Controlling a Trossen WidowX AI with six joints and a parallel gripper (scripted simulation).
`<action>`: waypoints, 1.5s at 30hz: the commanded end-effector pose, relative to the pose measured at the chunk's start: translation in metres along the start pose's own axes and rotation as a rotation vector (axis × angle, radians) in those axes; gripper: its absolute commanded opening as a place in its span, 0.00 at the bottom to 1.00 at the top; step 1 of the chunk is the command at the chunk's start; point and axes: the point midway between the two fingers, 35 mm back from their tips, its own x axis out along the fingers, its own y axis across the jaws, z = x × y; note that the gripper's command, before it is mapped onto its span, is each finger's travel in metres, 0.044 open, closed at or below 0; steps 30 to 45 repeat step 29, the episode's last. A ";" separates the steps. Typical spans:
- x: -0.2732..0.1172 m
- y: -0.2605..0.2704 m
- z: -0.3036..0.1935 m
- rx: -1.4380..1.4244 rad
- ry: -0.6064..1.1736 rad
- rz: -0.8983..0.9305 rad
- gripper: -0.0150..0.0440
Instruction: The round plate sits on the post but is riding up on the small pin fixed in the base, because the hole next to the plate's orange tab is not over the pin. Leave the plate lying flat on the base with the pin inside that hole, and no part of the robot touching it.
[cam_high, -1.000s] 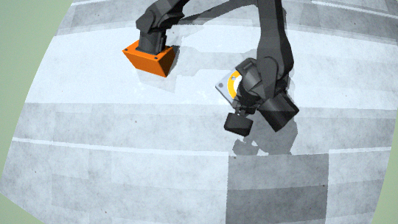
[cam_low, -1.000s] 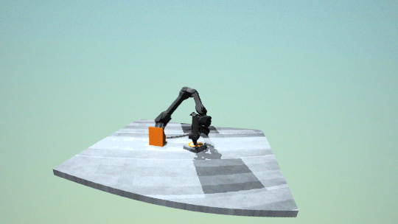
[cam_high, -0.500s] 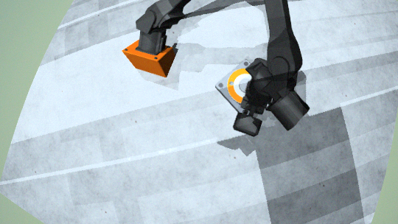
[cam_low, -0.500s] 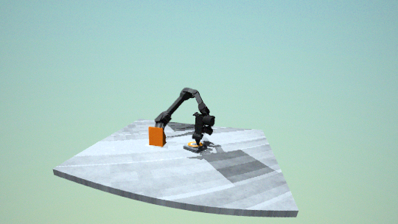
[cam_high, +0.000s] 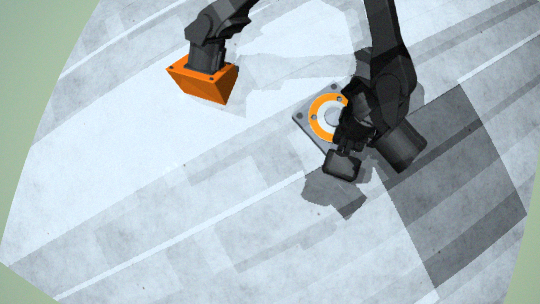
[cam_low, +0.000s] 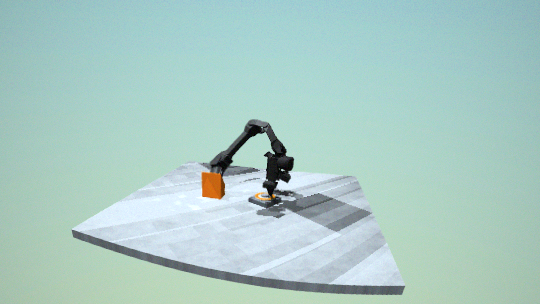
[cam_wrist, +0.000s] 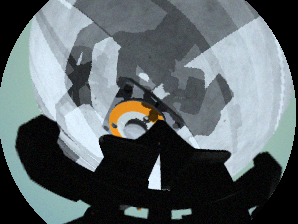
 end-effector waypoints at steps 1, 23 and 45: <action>-0.017 -0.001 0.003 -0.007 -0.010 -0.005 0.25; -0.036 0.001 -0.001 0.000 -0.009 0.000 0.25; -0.036 0.001 -0.001 0.000 -0.009 0.000 0.25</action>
